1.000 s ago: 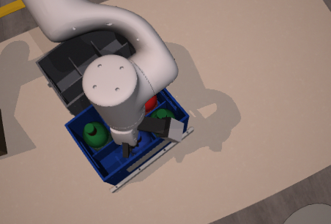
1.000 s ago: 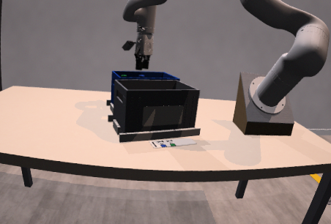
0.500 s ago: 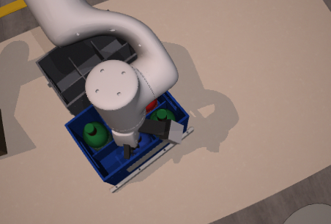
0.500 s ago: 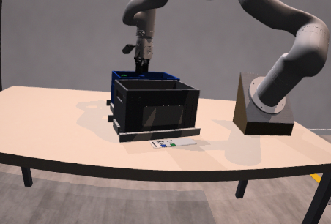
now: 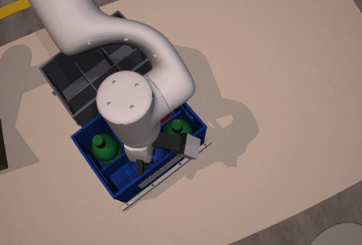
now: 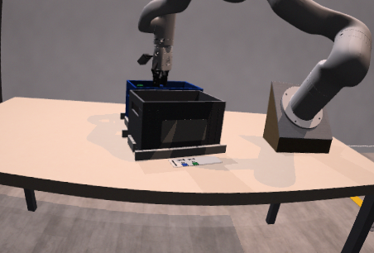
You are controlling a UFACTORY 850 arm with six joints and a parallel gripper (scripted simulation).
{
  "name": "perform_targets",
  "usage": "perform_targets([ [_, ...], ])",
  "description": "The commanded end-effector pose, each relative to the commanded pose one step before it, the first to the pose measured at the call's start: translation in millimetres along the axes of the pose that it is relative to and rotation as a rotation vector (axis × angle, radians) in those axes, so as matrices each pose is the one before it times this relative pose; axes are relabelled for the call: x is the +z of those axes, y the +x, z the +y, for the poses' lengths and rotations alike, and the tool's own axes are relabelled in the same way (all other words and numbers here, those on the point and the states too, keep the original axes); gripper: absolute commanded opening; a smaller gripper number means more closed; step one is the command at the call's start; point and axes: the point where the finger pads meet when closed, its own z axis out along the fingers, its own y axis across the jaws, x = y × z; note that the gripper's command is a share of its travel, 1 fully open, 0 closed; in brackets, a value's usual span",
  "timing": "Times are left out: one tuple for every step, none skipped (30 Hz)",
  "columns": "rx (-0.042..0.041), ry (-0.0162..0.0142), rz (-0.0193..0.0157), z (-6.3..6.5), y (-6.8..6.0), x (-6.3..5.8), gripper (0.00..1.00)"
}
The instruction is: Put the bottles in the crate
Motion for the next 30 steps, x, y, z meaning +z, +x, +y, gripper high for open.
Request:
perform_targets([
  [-0.00065, -0.00015, 0.00203, -0.18, 0.79, 4.2, 0.65],
  [0.0, 0.0, 0.0, 0.0, 0.0, 1.33, 0.65],
  [0.0, 0.0, 0.0, 0.0, 0.0, 1.33, 0.65],
  [0.0, 0.0, 0.0, 0.0, 0.0, 1.33, 0.65],
  [0.0, 0.0, 0.0, 0.0, 0.0, 1.33, 0.65],
  [0.0, 0.0, 0.0, 0.0, 0.0, 1.33, 0.65],
  [0.0, 0.0, 0.0, 0.0, 0.0, 1.33, 0.65],
  [0.0, 0.0, 0.0, 0.0, 0.0, 1.33, 0.65],
  [0.0, 0.0, 0.0, 0.0, 0.0, 0.0, 0.65],
  [0.0, 0.0, 0.0, 0.0, 0.0, 0.0, 0.65],
  [-0.00002, 0.00003, 0.00002, -0.01, 0.01, 1.37, 0.65],
  [0.0, 0.0, -0.00001, 0.0, 0.0, 1.33, 0.65],
  [0.0, 0.0, -0.00001, 0.0, 0.0, 1.33, 0.65],
  [0.0, 0.0, 0.0, 0.0, 0.0, 1.33, 0.65],
  [0.0, 0.00001, 0.0, 0.0, 0.0, 0.67, 0.65],
  [-0.00001, 0.00001, 0.00001, -0.01, 0.0, 0.02, 0.65],
  [-0.00001, 0.00001, 0.00001, 0.0, 0.0, 0.02, 0.65],
  [0.0, 0.00001, 0.00001, 0.0, 0.0, 0.01, 0.65],
  [0.0, 0.0, 0.0, 0.0, 0.0, 0.01, 0.65],
  [0.0, 0.0, 0.0, 0.0, 0.0, 0.0, 0.65],
  [0.0, 0.0, 0.0, 0.0, 0.0, 0.0, 0.65],
  [0.0, 0.0, 0.0, 0.0, 0.0, 0.0, 0.65],
  [0.0, 0.0, 0.0, 0.0, 0.0, 0.0, 0.65],
  [0.0, 0.0, 0.0, 0.0, 0.0, 0.0, 0.65],
  [0.0, 0.0, 0.0, 0.0, 0.0, 0.0, 0.65],
  [0.0, 0.0, 0.0, 0.0, 0.0, 0.0, 0.65],
  [0.0, 0.0, 0.0, 0.0, 0.0, 0.0, 0.65],
  [-0.00003, -0.00001, 0.00008, -0.01, 0.03, -0.07, 0.65],
  [0.00003, 0.0, -0.00006, 0.01, -0.05, -3.22, 0.0],
  [0.0, 0.0, 0.0, 0.0, 0.0, 0.0, 0.0],
])
